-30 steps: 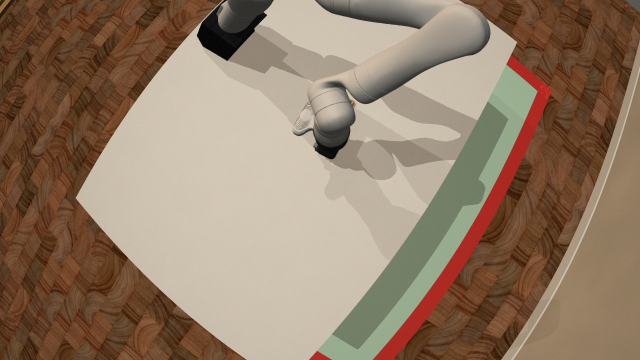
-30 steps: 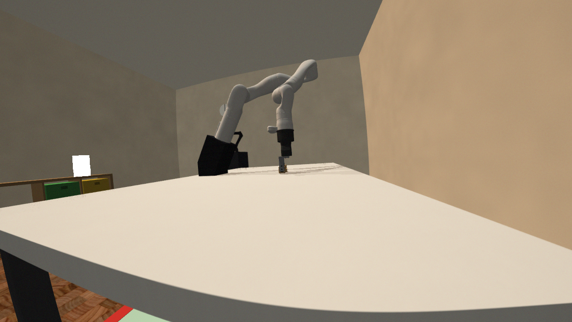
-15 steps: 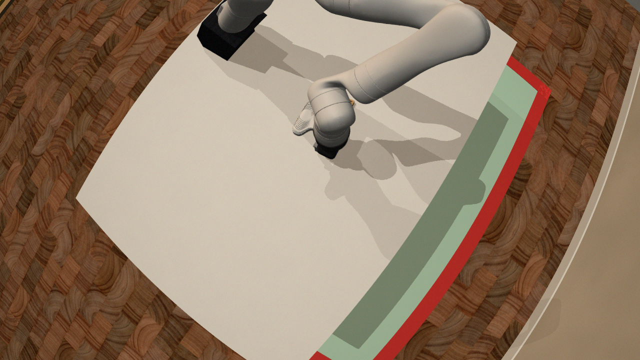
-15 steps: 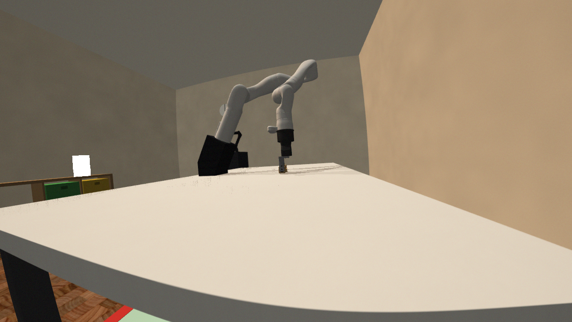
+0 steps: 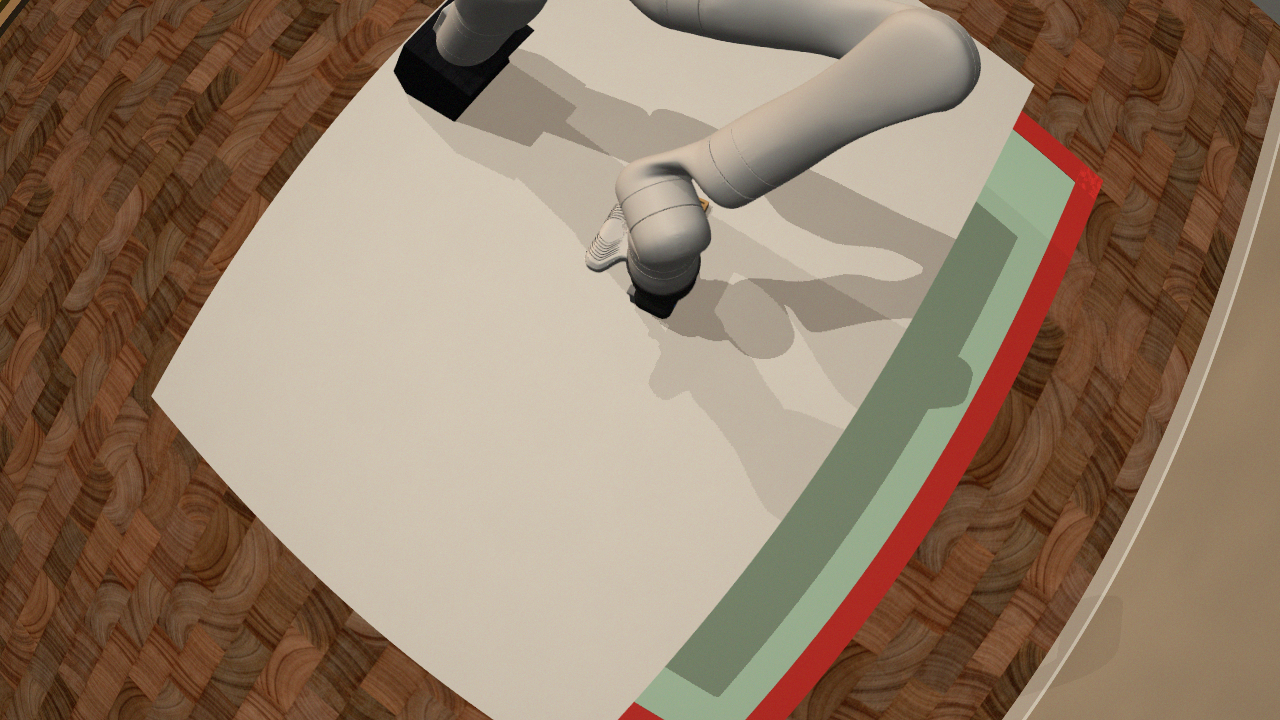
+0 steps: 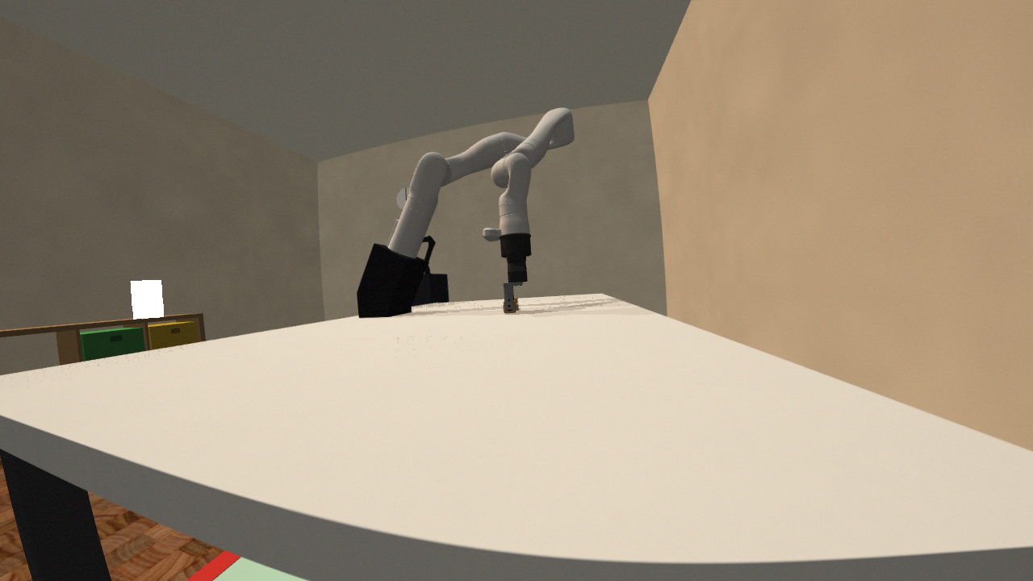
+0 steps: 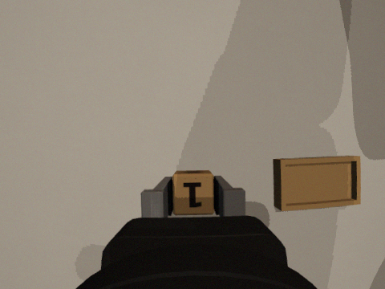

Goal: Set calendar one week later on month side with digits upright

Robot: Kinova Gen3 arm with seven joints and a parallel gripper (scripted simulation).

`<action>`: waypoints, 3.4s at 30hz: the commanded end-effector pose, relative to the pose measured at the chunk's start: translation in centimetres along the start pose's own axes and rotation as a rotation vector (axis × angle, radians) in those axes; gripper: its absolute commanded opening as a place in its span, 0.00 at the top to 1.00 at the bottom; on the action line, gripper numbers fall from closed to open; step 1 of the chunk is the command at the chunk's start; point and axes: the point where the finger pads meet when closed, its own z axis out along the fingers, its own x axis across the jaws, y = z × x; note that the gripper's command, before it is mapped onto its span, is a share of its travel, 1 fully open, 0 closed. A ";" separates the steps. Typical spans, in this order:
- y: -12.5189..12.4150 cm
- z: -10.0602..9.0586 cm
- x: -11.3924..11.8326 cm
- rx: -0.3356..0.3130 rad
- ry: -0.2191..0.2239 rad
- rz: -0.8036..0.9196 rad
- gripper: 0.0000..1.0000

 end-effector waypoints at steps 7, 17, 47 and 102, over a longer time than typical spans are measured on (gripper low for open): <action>0.0 0.2 0.0 0.000 -0.001 0.000 0.43; 0.0 0.2 0.0 0.000 -0.001 0.000 0.43; 0.0 0.2 0.0 0.000 -0.001 0.000 0.43; 0.0 0.2 0.0 0.000 -0.001 0.000 0.25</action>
